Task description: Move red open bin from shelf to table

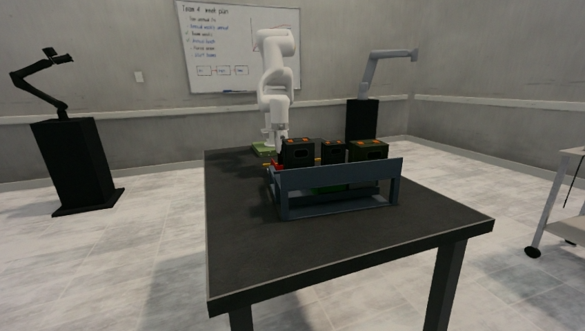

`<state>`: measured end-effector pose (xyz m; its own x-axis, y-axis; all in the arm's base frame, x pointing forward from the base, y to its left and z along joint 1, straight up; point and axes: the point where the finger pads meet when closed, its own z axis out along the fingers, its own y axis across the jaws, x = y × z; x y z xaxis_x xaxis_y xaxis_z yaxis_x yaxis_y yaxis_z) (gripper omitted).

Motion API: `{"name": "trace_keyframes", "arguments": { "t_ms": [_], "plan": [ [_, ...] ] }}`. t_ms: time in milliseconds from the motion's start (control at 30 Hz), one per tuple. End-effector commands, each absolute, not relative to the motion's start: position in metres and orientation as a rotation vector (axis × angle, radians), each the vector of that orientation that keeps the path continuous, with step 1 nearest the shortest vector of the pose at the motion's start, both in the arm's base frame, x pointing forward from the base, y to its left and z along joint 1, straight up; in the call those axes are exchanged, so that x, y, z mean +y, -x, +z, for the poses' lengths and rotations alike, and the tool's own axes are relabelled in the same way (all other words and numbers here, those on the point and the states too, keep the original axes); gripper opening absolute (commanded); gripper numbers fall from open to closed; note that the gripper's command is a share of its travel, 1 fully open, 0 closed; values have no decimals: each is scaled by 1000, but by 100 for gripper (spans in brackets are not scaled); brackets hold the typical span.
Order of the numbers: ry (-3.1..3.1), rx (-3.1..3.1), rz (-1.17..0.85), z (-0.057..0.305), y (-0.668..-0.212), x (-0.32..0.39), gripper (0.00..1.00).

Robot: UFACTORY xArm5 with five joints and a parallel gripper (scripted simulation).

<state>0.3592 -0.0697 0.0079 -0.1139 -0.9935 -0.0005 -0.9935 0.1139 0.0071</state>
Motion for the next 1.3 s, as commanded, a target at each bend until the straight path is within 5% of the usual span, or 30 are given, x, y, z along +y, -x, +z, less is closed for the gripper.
{"name": "trace_keyframes", "arguments": {
  "t_ms": [0, 167, 200, 1267],
  "plan": [
    [-2089, -2342, -4, 9, -361, -70, 0],
    [-2089, -2342, -4, 9, -361, -70, 0],
    [-2090, -2343, -4, 9, -361, -70, 100],
    [-2090, -2343, -4, 9, -361, -70, 100]
  ]
}}
